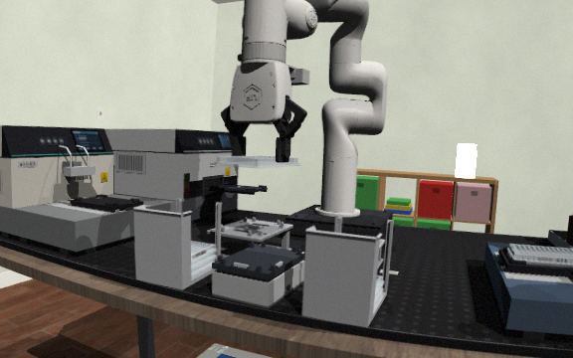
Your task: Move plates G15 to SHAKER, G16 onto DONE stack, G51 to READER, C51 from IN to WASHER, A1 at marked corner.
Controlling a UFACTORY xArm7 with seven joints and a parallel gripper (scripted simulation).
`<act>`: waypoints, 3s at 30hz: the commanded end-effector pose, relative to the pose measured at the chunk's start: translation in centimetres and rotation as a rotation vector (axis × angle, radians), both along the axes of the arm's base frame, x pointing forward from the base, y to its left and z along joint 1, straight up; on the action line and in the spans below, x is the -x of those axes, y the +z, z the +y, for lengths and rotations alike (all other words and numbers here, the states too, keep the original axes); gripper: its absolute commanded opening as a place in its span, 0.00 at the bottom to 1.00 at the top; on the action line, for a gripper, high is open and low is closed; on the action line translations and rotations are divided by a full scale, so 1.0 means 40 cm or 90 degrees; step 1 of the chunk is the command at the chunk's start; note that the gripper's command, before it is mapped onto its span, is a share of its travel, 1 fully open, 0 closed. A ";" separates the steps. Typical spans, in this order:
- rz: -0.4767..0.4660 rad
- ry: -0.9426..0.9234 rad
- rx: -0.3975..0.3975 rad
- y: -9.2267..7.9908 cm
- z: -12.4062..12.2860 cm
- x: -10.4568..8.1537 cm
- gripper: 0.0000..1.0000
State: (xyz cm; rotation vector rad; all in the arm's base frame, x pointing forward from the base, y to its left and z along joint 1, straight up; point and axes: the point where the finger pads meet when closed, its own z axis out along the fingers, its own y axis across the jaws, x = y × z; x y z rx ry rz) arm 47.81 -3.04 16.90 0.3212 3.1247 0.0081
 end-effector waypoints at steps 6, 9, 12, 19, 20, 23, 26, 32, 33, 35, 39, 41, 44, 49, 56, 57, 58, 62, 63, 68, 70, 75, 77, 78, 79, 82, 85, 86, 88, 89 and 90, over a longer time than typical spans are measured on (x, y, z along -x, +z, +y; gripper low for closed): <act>-0.004 -0.025 0.001 0.006 -0.037 0.049 0.00; -0.004 -0.048 0.001 0.005 -0.052 0.069 0.00; -0.004 -0.055 0.001 0.005 -0.057 0.076 0.00; -0.004 -0.107 0.001 0.005 -0.090 0.124 0.00; -0.004 -0.108 0.001 0.005 -0.095 0.131 0.00; -0.004 -0.108 0.001 0.005 -0.109 0.152 0.00; -0.004 -0.108 0.001 0.005 -0.112 0.156 0.00; -0.004 -0.137 0.001 0.004 -0.131 0.184 0.00; -0.004 -0.145 0.001 0.004 -0.136 0.191 0.00; -0.004 -0.160 0.001 0.004 -0.146 0.204 0.00; -0.003 -0.189 0.001 0.004 -0.165 0.232 0.00; -0.003 -0.204 0.001 0.004 -0.174 0.245 0.00; -0.003 -0.205 0.001 0.004 -0.189 0.266 0.00; -0.003 -0.212 0.001 0.004 -0.201 0.285 0.00; -0.003 -0.264 0.001 0.003 -0.235 0.333 0.00; -0.003 -0.271 0.001 0.003 -0.240 0.339 0.00; -0.003 -0.279 0.001 0.003 -0.244 0.346 0.00; -0.003 -0.301 0.001 0.003 -0.259 0.367 0.00; -0.003 -0.301 0.001 0.003 -0.259 0.367 0.00; -0.003 -0.302 0.001 0.003 -0.281 0.399 0.00; -0.003 -0.309 0.001 0.003 -0.286 0.406 0.00; -0.003 -0.346 0.001 0.002 -0.310 0.440 0.00; -0.002 -0.361 0.001 0.002 -0.319 0.454 0.00; -0.002 -0.369 0.001 0.002 -0.324 0.461 0.00; -0.002 -0.369 0.001 0.002 -0.324 0.461 0.00; -0.002 -0.383 0.001 0.002 -0.334 0.475 0.00; -0.002 -0.399 0.001 0.002 -0.348 0.495 0.00; -0.002 -0.399 0.001 0.002 -0.353 0.502 0.00; -0.002 -0.399 0.001 0.002 -0.362 0.516 0.00; -0.002 -0.399 0.001 0.002 -0.366 0.521 0.00; -0.002 -0.399 0.001 0.002 -0.366 0.521 0.00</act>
